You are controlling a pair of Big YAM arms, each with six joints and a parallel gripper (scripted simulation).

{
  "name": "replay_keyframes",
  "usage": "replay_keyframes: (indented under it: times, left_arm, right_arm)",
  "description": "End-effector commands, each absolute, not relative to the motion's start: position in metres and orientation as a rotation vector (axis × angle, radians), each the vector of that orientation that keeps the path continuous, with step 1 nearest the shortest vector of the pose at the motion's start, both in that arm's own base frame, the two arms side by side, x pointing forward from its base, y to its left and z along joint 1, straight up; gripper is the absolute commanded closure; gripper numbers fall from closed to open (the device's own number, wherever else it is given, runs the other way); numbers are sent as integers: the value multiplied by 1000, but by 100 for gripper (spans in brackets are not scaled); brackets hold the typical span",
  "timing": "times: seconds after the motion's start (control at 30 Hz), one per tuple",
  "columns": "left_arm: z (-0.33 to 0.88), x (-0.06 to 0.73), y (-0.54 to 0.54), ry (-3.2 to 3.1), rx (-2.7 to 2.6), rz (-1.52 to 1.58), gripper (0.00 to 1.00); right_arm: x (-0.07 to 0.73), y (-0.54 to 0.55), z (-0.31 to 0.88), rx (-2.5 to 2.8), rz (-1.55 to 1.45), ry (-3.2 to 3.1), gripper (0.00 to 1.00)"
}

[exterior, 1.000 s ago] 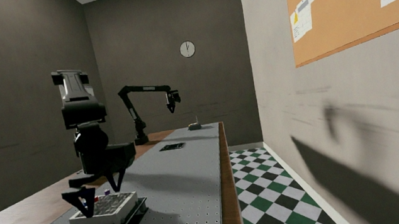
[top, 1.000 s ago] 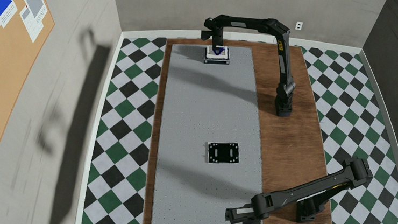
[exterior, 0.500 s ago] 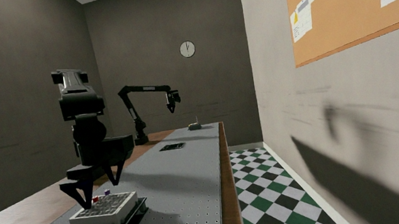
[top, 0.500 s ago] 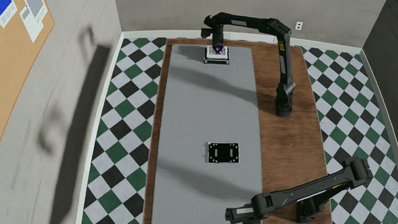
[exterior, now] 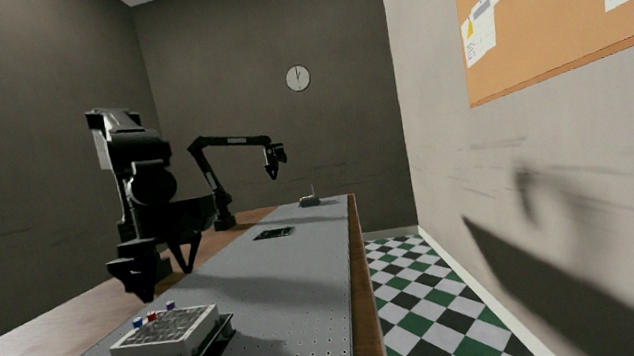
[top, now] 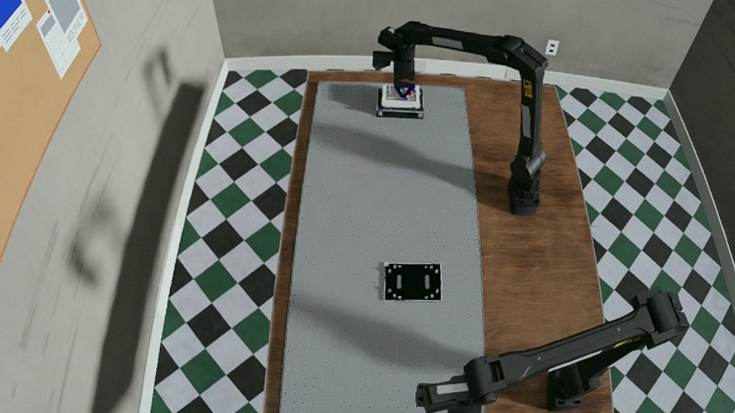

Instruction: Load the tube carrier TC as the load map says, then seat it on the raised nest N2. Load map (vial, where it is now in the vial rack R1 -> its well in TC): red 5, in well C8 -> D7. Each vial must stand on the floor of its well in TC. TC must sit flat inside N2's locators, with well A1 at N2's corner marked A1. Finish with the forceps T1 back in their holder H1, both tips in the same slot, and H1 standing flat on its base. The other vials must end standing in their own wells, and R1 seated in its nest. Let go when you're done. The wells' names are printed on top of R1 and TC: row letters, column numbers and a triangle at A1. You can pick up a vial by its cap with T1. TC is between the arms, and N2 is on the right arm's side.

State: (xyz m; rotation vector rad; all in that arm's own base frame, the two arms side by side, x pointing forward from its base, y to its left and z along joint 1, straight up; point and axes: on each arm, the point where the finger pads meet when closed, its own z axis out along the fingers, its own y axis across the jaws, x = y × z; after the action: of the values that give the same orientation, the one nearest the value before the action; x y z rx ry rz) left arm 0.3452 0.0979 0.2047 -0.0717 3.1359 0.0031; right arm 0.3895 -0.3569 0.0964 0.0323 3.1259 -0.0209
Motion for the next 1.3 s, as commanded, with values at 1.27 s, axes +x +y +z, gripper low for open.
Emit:
replay_keyframes:
  times: [1.27]
  left_arm:
    - [216, 355, 100, 3106, -79, 14, 76]
  right_arm:
    - [368, -217, 155, 40, -10, 3131, 0]
